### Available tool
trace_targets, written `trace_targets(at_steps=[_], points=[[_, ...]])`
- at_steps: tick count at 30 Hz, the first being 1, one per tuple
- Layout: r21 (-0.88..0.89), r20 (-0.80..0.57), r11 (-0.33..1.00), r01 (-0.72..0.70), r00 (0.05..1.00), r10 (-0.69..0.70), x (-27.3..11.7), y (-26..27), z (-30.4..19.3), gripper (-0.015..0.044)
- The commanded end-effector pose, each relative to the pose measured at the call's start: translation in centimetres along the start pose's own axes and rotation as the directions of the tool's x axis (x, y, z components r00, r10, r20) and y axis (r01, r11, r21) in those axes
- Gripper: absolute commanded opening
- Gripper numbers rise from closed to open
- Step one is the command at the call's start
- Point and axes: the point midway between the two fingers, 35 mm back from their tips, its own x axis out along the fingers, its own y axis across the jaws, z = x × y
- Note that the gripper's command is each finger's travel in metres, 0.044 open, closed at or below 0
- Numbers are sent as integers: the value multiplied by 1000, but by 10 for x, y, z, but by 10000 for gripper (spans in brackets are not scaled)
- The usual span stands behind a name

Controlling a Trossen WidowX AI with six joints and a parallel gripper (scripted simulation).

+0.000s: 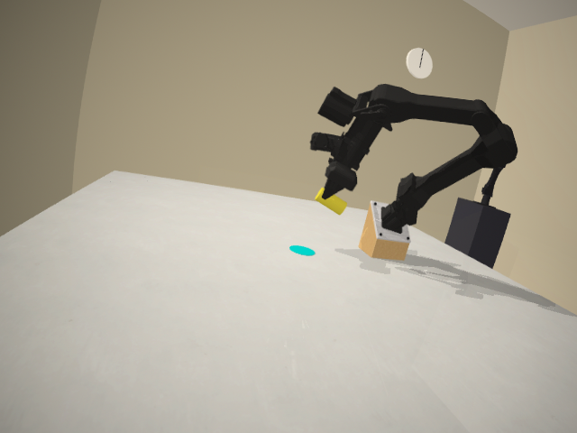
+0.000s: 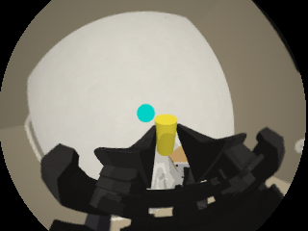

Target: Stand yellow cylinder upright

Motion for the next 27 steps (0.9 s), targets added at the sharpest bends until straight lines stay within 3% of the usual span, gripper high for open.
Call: trace_targets(at_steps=[1, 27], points=[[3, 32, 1000, 16, 999, -16, 0, -1, -2, 105], [24, 184, 998, 65, 981, -68, 1, -2, -8, 105]])
